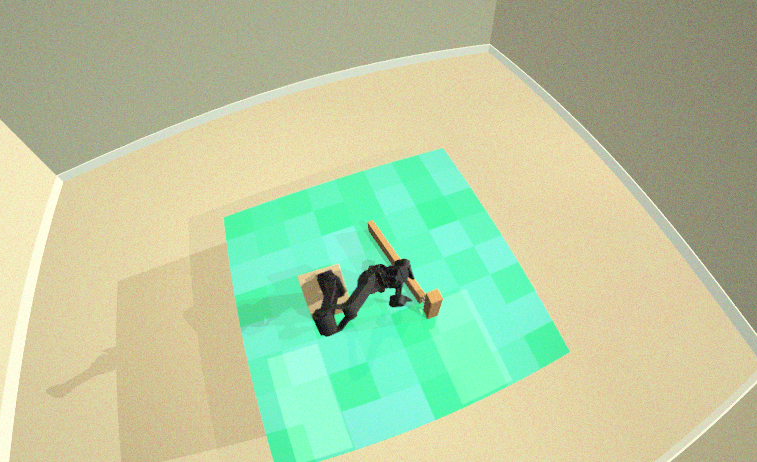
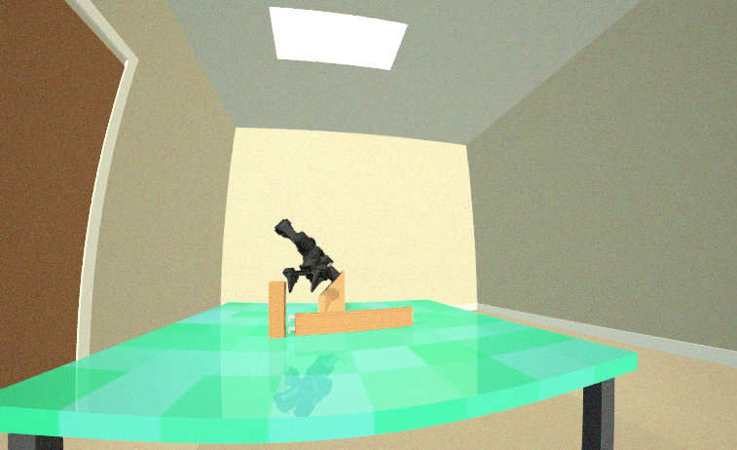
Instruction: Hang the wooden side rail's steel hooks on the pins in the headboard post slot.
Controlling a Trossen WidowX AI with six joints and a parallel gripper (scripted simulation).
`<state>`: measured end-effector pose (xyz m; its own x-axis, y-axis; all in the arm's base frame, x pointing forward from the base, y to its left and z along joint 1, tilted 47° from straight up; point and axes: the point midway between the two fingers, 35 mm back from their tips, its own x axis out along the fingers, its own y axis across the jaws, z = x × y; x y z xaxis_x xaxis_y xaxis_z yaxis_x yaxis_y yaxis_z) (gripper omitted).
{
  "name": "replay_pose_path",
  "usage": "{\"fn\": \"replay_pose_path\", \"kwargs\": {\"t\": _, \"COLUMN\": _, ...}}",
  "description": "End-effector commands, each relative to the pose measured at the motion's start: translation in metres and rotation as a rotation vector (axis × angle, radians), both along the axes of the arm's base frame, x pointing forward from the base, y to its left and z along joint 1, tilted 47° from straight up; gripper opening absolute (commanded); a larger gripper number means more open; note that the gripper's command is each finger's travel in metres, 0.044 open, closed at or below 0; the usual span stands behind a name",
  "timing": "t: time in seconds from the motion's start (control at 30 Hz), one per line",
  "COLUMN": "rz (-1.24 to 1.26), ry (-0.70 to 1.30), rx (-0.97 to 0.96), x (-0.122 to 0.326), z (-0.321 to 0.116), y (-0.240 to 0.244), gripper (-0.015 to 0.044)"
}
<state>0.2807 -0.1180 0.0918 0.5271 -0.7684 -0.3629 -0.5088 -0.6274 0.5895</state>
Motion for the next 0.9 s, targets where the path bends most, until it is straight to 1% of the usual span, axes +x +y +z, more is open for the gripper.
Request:
{"fn": "replay_pose_path", "kwargs": {"t": 0.0, "rz": -0.005, "ry": -0.009, "rx": 0.004, "x": -0.001, "z": 0.000, "y": 0.000, "gripper": 0.0440}}
{"fn": "replay_pose_path", "kwargs": {"t": 0.4, "rz": 0.004, "ry": 0.004, "rx": 0.002, "x": 0.000, "z": -0.001, "y": 0.001, "gripper": 0.0440}}
{"fn": "replay_pose_path", "kwargs": {"t": 0.47, "rz": 0.078, "ry": 0.105, "rx": -0.023, "x": 0.001, "z": -0.011, "y": 0.010, "gripper": 0.0440}}
{"fn": "replay_pose_path", "kwargs": {"t": 0.7, "rz": 0.267, "ry": 0.510, "rx": -0.273, "x": 0.011, "z": -0.012, "y": 0.015, "gripper": 0.0440}}
{"fn": "replay_pose_path", "kwargs": {"t": 0.87, "rz": 0.435, "ry": 0.880, "rx": -0.491, "x": 0.017, "z": -0.013, "y": 0.016, "gripper": 0.0440}}
